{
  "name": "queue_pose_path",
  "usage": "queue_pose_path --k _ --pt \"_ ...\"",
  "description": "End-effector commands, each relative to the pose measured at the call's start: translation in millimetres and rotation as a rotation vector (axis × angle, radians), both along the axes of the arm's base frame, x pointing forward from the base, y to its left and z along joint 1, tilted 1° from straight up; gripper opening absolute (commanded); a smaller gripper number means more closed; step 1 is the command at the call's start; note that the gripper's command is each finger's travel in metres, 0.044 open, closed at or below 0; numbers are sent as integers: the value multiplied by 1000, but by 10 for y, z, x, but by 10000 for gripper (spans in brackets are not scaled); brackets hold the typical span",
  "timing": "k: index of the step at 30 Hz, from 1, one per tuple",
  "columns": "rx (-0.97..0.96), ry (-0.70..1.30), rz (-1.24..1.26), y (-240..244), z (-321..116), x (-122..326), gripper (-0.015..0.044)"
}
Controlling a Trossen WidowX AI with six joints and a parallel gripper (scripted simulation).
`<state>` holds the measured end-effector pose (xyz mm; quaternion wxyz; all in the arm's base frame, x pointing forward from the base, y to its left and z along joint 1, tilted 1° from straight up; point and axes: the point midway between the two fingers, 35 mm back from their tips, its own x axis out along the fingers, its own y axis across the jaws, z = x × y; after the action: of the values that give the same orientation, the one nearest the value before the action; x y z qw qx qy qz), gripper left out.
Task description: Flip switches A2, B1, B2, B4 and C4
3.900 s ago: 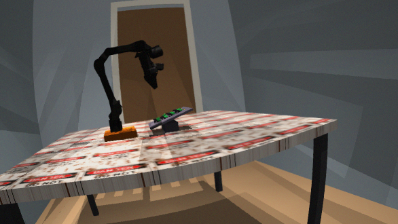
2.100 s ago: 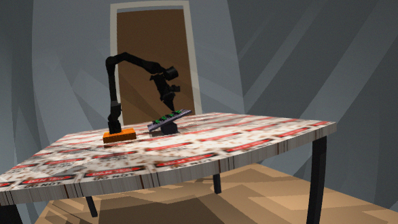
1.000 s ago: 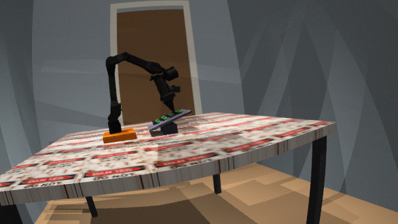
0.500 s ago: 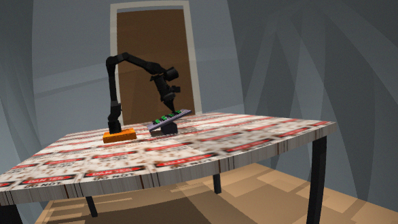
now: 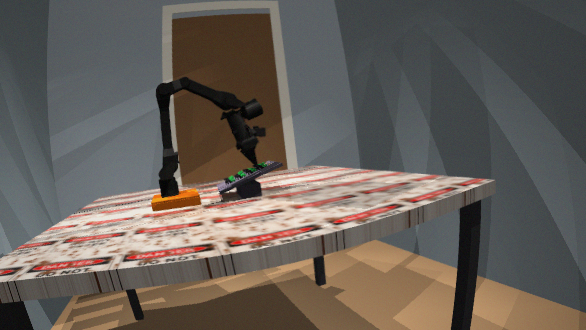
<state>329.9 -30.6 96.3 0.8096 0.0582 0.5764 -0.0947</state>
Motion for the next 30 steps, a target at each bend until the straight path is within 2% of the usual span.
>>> queue_pose_path --k 1,16,22,27,30 --pt "1 5 6 2 -31 4 0" --pt "1 5 6 1 -51 10 0" --pt "7 30 5 49 563 -162 0" --pt "8 32 5 74 582 -189 0" --pt "10 34 5 343 491 -412 0"
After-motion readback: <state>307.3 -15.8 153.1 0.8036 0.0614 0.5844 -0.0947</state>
